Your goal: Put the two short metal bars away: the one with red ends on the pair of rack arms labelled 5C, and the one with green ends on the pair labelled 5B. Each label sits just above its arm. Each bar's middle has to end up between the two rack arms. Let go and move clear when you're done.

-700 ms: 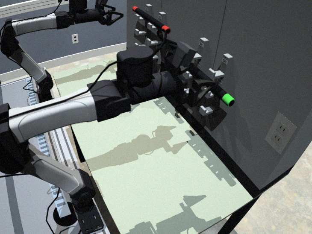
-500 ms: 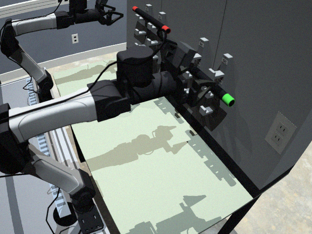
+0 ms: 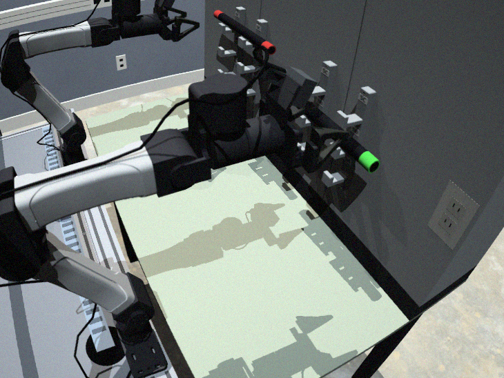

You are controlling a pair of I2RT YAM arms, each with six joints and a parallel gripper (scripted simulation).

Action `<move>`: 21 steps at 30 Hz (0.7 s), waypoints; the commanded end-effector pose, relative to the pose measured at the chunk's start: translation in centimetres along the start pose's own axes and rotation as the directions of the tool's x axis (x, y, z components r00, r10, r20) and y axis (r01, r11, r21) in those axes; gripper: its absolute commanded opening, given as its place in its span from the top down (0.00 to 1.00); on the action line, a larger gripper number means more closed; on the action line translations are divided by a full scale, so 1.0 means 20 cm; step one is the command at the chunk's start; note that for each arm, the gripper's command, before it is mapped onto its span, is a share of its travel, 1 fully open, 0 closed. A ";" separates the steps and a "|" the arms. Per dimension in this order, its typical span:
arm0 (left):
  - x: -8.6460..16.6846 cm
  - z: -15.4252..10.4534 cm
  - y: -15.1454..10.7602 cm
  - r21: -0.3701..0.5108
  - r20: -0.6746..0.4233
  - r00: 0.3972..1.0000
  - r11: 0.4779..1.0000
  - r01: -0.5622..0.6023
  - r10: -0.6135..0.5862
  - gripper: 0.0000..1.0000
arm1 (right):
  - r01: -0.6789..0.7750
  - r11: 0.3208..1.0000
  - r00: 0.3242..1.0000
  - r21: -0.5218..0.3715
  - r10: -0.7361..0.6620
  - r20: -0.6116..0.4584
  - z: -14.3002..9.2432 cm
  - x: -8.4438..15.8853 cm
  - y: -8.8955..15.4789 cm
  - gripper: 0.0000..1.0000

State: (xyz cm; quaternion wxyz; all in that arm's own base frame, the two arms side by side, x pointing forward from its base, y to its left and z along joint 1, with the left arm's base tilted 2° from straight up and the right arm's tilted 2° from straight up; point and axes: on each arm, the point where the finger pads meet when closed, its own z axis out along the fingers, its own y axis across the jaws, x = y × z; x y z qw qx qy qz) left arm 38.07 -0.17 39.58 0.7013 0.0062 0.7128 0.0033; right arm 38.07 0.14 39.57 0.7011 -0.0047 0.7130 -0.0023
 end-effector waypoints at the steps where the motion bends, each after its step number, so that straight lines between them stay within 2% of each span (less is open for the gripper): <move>1: 0.02 0.00 -0.02 -0.001 0.002 0.999 0.999 -0.046 0.046 0.00 | 0.048 0.999 0.999 -0.002 -0.048 0.001 0.00 0.02 0.03 0.00; 21: 0.08 0.00 -0.09 -0.007 0.007 0.964 0.964 -0.266 0.266 0.00 | 0.268 0.963 0.963 -0.008 -0.268 0.005 0.00 0.11 0.12 0.00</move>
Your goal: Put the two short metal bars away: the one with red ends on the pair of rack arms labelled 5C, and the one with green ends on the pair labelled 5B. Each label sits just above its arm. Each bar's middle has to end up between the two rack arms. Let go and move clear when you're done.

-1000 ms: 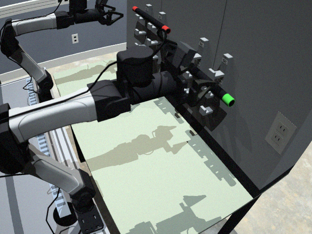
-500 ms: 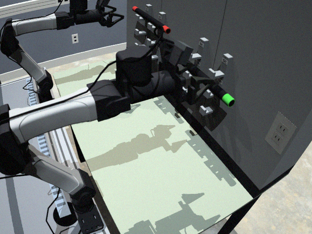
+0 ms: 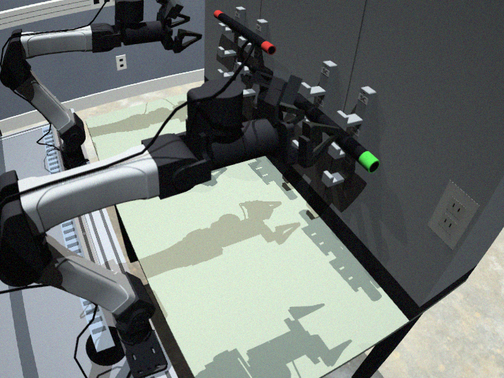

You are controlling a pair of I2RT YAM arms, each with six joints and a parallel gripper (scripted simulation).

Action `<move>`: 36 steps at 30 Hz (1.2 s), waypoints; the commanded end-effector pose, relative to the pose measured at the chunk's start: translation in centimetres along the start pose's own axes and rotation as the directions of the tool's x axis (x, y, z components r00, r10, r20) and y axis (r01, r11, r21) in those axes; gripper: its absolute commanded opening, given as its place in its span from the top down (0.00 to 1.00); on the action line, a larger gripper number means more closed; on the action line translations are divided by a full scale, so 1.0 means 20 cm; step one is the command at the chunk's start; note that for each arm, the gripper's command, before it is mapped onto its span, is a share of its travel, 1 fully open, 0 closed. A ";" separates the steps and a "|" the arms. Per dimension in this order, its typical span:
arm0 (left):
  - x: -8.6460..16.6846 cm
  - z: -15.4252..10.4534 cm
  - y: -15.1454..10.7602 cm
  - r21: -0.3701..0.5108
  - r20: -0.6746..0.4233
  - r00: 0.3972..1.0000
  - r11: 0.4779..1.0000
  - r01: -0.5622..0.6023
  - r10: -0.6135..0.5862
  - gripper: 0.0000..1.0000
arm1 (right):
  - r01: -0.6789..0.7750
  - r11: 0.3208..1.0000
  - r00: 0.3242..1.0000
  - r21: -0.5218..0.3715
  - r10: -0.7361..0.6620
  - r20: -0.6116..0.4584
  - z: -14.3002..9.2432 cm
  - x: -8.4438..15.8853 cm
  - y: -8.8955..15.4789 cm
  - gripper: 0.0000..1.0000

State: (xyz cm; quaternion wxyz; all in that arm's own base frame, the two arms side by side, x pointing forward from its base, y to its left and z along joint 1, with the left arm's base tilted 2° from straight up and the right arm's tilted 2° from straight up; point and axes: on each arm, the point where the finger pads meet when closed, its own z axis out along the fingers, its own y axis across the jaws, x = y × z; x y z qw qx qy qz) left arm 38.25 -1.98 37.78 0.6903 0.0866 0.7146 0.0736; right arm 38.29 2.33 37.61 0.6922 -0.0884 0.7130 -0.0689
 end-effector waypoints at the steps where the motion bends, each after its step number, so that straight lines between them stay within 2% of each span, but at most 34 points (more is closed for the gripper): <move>1: -0.01 -0.02 0.00 -0.023 0.024 0.997 0.997 -0.068 0.069 0.00 | 0.071 0.997 0.997 0.017 -0.072 0.014 -0.01 0.02 0.02 0.00; 26: 0.05 -0.02 -0.10 -0.037 0.023 0.940 0.940 -0.338 0.339 0.00 | 0.343 0.939 0.939 0.013 -0.343 0.014 0.00 0.09 0.15 0.00; 36: 0.07 -0.02 -0.15 -0.043 0.022 0.886 0.886 -0.462 0.463 0.00 | 0.467 0.884 0.884 0.011 -0.467 0.014 0.00 0.13 0.21 0.00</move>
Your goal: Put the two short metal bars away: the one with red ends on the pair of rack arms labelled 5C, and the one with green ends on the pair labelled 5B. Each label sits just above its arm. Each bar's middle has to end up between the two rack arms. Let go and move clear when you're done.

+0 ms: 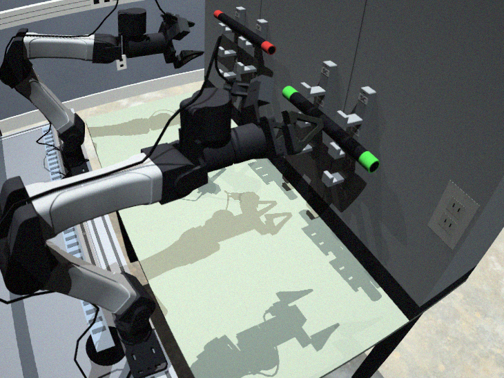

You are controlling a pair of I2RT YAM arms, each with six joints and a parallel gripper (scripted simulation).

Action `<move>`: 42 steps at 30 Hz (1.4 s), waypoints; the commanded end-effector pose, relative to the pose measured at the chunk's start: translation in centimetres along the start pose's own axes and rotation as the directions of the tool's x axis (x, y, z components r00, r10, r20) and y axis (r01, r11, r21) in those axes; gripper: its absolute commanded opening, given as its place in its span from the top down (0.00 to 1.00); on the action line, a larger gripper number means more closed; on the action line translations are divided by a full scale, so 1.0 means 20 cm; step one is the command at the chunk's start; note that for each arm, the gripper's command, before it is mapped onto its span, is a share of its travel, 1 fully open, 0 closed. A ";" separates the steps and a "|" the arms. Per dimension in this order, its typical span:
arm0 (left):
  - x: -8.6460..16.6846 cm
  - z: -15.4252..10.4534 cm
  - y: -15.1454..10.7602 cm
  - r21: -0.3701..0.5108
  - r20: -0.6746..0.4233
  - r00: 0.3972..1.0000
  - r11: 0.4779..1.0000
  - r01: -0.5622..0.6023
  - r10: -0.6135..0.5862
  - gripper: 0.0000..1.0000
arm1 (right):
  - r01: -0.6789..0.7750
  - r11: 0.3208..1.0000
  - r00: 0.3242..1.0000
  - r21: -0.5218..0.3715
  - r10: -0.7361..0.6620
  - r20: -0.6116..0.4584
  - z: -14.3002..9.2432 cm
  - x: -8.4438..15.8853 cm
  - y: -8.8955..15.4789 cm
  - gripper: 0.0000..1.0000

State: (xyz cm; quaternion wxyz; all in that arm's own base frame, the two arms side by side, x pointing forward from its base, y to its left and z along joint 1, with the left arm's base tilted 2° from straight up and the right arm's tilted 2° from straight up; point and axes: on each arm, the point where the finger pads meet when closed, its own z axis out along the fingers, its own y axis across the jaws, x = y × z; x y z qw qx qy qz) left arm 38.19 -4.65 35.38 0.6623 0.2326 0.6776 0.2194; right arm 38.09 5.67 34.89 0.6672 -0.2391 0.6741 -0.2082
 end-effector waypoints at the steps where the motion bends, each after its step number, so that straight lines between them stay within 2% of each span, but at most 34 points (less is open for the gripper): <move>1: -0.01 -0.02 0.01 -0.034 0.016 0.997 0.997 -0.071 0.072 0.00 | 0.078 0.997 0.997 0.016 -0.078 -0.003 0.00 0.02 0.03 0.00; 24: -0.01 -0.02 -0.10 -0.044 0.014 0.946 0.945 -0.323 0.324 0.00 | 0.331 0.944 0.944 0.009 -0.331 -0.002 0.01 0.04 0.17 0.00; 42: 0.00 -0.02 -0.18 -0.052 0.009 0.857 0.856 -0.515 0.516 0.00 | 0.523 0.852 0.852 0.003 -0.523 -0.001 0.02 0.05 0.28 0.00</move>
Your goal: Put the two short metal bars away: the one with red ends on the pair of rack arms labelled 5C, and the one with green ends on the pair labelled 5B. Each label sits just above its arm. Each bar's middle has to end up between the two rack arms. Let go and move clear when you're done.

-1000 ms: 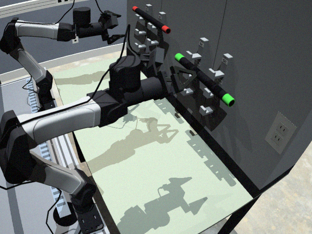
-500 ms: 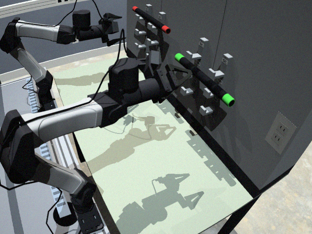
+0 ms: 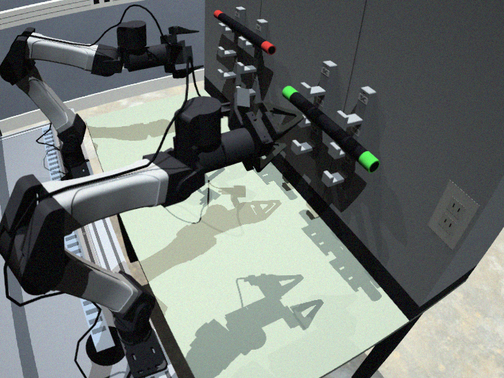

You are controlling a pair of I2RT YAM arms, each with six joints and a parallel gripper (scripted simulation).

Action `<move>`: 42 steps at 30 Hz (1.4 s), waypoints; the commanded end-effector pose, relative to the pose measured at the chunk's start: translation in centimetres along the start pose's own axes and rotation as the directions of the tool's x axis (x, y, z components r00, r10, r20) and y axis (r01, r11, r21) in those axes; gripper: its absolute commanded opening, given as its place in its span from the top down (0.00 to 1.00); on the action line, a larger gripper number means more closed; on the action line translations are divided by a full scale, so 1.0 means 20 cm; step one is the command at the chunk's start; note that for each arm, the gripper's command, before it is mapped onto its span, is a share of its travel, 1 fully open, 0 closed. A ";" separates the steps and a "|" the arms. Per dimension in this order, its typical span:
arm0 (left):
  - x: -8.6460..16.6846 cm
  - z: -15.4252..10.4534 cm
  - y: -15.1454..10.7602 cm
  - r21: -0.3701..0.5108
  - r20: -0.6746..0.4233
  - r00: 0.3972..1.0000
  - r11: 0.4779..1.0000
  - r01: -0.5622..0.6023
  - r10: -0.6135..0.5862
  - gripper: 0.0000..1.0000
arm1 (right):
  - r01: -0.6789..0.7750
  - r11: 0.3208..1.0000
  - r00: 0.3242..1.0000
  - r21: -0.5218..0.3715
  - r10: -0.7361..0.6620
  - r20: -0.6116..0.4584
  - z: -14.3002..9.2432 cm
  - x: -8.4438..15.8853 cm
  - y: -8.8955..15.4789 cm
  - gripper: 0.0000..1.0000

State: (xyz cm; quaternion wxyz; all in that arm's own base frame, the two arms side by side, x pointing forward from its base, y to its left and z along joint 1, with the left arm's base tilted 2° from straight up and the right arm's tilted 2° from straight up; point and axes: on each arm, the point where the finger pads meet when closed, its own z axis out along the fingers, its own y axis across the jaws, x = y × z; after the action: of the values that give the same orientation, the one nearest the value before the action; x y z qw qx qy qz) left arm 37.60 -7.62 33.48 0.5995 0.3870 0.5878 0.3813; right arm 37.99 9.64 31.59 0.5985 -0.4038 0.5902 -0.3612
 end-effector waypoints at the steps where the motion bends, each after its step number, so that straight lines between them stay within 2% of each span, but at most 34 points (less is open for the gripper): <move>1: 0.01 0.00 -0.02 -0.021 -0.008 0.998 0.998 -0.057 0.057 0.00 | 0.063 0.998 0.998 0.009 -0.063 -0.018 0.01 0.02 0.04 0.00; 16: -0.02 0.00 -0.08 -0.023 -0.007 0.975 0.975 -0.221 0.221 0.00 | 0.227 0.974 0.974 0.001 -0.227 -0.017 0.02 -0.02 0.13 0.00; 31: -0.06 -0.01 -0.15 -0.026 -0.007 0.920 0.919 -0.393 0.393 0.00 | 0.399 0.917 0.917 -0.006 -0.399 -0.014 0.02 -0.06 0.23 0.00; 42: -0.01 0.01 -0.10 -0.026 -0.007 0.920 0.919 -0.393 0.393 0.00 | 0.399 0.917 0.917 -0.006 -0.399 -0.014 0.02 -0.06 0.23 0.00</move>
State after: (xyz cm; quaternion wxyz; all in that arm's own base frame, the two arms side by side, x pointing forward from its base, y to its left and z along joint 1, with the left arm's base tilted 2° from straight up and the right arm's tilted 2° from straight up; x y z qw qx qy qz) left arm 37.84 -8.96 31.45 0.5121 0.4879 0.5004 0.4993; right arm 38.15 12.66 28.91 0.5171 -0.5098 0.5001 -0.4718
